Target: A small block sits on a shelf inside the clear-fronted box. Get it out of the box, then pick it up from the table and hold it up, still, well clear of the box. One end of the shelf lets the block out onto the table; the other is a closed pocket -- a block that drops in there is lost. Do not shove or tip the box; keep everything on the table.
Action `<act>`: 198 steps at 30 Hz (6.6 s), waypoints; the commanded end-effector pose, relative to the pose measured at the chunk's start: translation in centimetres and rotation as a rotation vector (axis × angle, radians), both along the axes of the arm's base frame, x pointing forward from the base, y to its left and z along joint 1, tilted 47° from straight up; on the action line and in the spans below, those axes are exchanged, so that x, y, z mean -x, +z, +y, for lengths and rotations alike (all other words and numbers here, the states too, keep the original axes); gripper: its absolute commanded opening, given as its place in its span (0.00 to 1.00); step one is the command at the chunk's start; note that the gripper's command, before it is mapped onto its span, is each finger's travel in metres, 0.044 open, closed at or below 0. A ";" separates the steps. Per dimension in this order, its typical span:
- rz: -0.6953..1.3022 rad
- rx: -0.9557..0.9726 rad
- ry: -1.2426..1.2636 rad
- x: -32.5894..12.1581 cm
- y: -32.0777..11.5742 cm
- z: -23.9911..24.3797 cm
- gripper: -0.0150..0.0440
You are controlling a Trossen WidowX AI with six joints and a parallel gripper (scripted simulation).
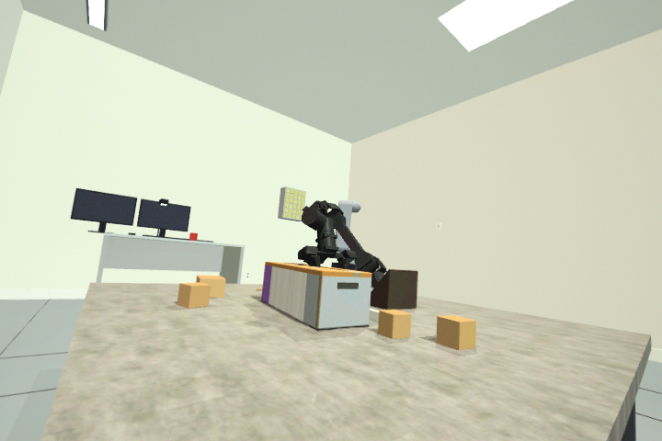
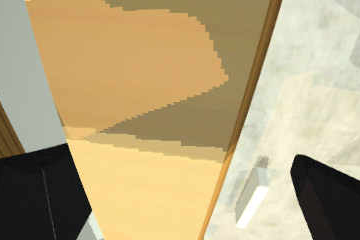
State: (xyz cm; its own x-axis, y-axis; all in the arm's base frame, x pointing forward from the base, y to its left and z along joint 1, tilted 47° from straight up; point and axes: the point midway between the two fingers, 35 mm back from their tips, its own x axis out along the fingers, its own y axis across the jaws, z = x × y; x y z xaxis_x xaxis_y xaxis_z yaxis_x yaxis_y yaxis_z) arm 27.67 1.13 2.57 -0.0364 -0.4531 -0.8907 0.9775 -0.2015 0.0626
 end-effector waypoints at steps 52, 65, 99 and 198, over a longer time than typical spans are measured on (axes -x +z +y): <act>0.001 -0.005 -0.005 -0.8 -3.5 3.1 0.93; 0.002 -0.005 -0.005 -0.7 -3.1 2.7 0.93; 0.001 -0.006 -0.005 -1.3 -5.3 4.8 0.93; 1.569 0.204 2.361 -0.9 -6.5 15.9 0.74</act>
State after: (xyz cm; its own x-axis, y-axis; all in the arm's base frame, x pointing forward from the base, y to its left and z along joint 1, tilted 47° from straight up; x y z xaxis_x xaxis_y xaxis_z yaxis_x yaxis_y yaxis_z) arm 29.30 16.44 -2.97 0.0853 -0.5834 -0.8077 -0.1743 0.7894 -0.5886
